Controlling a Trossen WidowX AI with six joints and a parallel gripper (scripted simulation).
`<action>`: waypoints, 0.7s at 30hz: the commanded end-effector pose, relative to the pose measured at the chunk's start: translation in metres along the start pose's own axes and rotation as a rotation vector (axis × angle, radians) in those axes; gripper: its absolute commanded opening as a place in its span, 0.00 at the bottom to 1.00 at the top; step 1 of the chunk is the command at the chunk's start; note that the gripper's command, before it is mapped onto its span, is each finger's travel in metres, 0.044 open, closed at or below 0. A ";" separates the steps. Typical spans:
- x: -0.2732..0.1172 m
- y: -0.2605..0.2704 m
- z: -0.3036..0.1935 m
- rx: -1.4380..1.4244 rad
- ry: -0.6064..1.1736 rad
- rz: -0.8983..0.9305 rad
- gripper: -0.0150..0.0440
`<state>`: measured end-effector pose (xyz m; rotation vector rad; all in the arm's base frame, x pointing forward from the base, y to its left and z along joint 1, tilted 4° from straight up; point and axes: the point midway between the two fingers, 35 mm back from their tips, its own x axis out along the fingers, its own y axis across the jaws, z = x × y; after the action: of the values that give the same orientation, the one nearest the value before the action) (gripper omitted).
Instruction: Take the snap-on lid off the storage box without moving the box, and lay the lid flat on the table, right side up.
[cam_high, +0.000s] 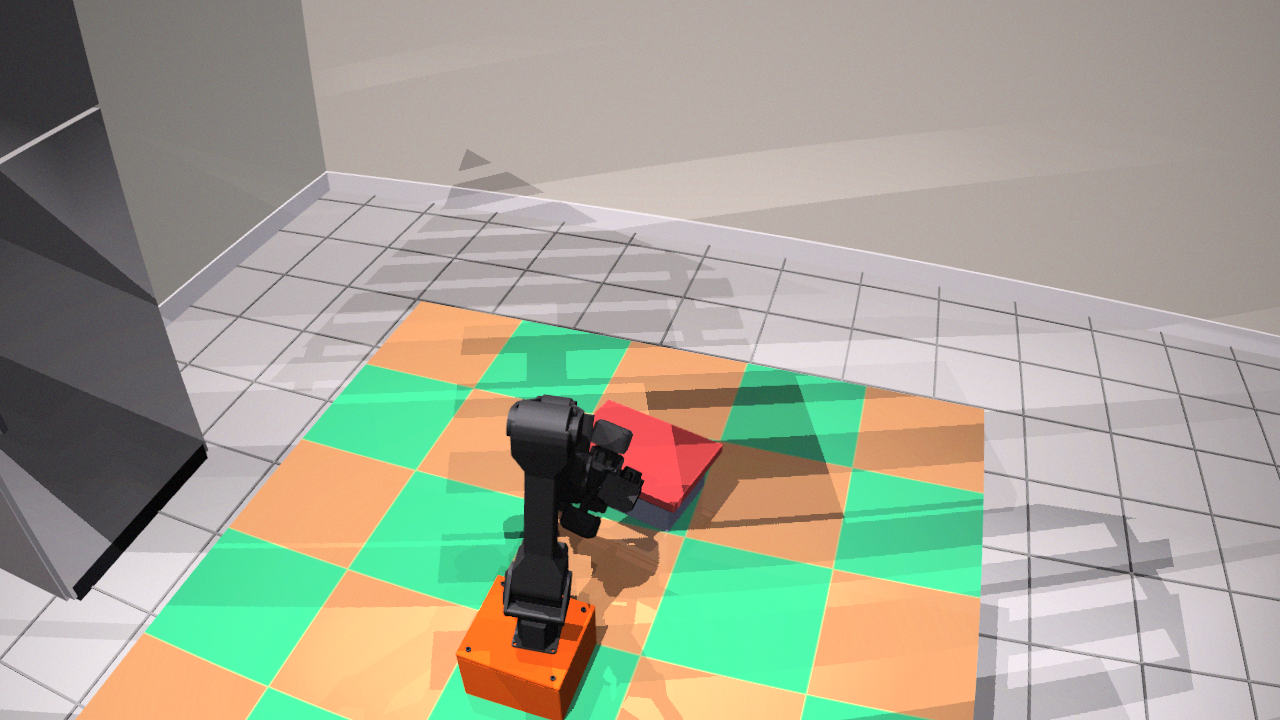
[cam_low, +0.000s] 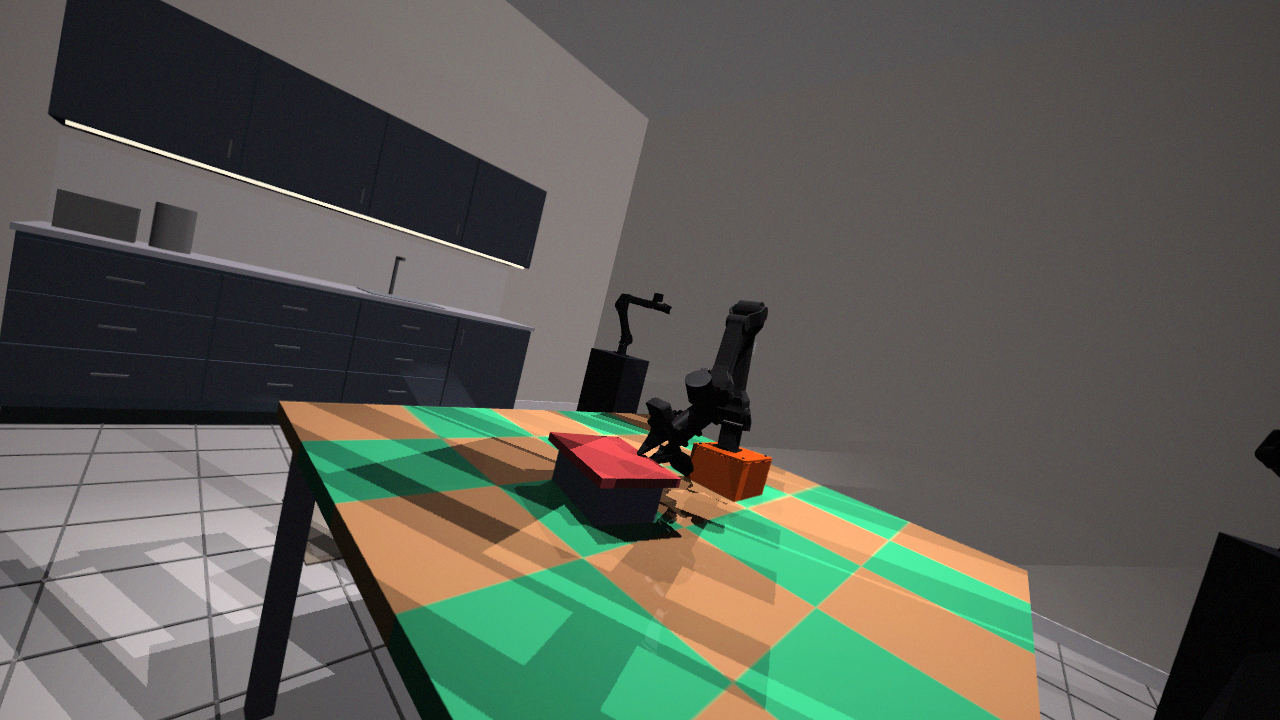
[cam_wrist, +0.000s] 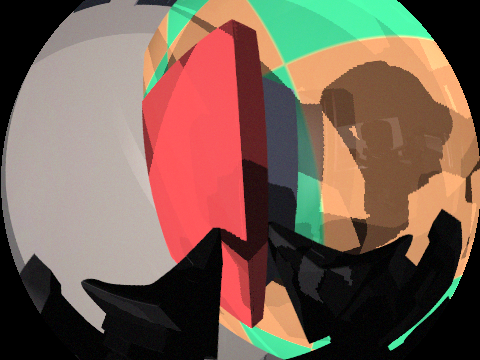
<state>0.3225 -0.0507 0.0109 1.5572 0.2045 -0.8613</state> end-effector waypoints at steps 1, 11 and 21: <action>0.000 0.000 -0.001 -0.003 0.003 -0.002 0.37; -0.001 0.001 0.000 0.000 0.000 0.000 0.25; -0.002 0.002 0.000 0.000 0.000 0.000 0.25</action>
<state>0.3222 -0.0505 0.0131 1.5566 0.2058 -0.8615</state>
